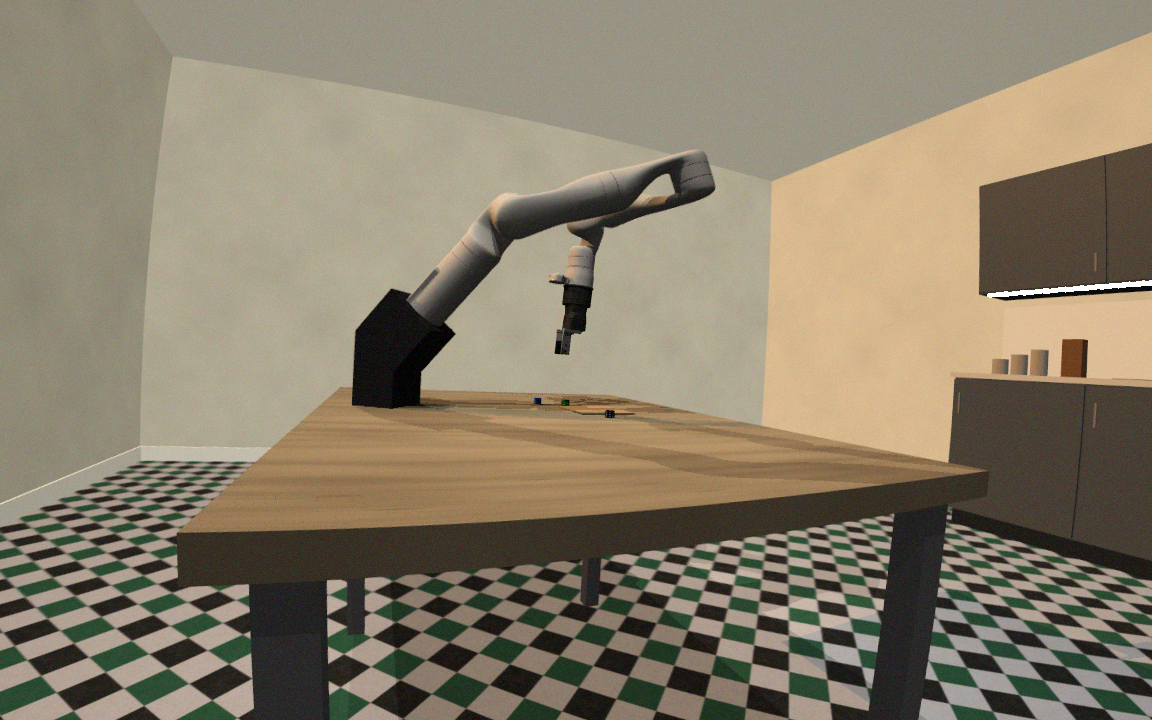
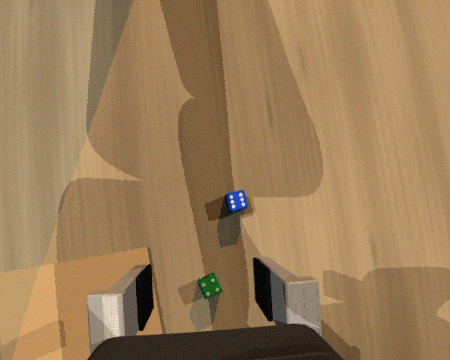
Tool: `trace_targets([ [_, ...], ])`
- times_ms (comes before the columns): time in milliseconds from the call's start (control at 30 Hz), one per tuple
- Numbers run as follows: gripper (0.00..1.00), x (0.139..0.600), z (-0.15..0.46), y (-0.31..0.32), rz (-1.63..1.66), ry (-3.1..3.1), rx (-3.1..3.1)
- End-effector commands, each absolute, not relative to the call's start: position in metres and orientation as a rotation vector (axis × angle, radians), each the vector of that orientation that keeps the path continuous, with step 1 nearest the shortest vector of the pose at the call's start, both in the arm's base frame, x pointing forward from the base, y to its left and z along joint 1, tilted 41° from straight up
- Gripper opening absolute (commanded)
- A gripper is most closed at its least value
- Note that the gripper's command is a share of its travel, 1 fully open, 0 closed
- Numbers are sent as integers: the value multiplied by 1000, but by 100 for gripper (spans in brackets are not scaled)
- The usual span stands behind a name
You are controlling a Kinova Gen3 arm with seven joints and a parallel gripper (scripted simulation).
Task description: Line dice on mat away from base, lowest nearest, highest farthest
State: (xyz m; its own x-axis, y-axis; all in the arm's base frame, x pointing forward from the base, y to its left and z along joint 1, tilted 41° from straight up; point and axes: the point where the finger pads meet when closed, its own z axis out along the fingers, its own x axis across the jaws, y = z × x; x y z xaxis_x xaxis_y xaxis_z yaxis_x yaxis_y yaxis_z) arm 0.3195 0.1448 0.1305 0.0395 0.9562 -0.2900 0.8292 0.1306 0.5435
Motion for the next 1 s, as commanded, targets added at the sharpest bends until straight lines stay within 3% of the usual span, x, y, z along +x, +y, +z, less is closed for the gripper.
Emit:
trace_targets([
  [0, 100, 335, 143, 110, 273, 1704, 1817],
  [967, 100, 352, 208, -49, 587, 1084, 2324],
])
